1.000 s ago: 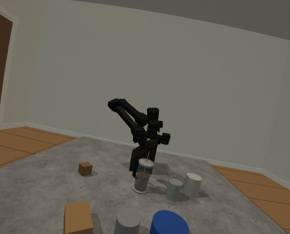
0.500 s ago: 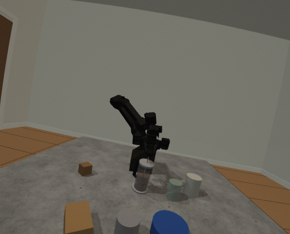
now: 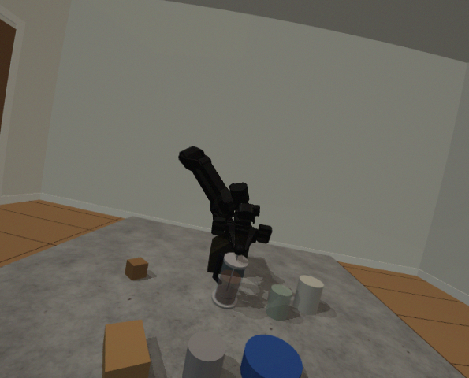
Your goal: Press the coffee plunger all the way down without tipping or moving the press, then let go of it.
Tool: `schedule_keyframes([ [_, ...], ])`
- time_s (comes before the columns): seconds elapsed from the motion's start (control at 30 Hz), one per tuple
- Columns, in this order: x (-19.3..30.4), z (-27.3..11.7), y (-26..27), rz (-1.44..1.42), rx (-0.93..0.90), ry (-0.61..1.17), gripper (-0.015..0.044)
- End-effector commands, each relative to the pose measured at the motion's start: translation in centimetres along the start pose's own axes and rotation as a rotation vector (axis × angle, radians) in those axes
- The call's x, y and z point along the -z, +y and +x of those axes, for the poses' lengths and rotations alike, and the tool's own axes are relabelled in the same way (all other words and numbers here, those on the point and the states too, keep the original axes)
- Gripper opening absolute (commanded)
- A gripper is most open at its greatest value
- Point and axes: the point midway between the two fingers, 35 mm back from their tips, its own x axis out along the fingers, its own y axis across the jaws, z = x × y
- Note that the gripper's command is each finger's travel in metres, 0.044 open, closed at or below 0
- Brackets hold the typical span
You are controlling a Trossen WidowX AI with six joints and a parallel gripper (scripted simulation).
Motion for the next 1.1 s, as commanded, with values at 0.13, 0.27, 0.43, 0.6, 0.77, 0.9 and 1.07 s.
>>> schedule_keyframes([
  [0.13,0.53,0.27,0.01,-0.024,0.004,0.021,0.0127],
  [0.27,0.59,0.34,0.05,-0.024,0.004,0.021,0.0127],
  [0.43,0.54,0.37,0.07,-0.024,0.004,0.021,0.0127],
  [0.6,0.08,0.22,0.09,-0.007,0.001,0.004,0.0127],
  [0.77,0.08,0.22,0.09,-0.007,0.001,0.004,0.0127],
  [0.9,0.08,0.22,0.09,-0.007,0.001,0.004,0.0180],
  [1.07,0.08,0.22,0.09,-0.007,0.001,0.004,0.0311],
])
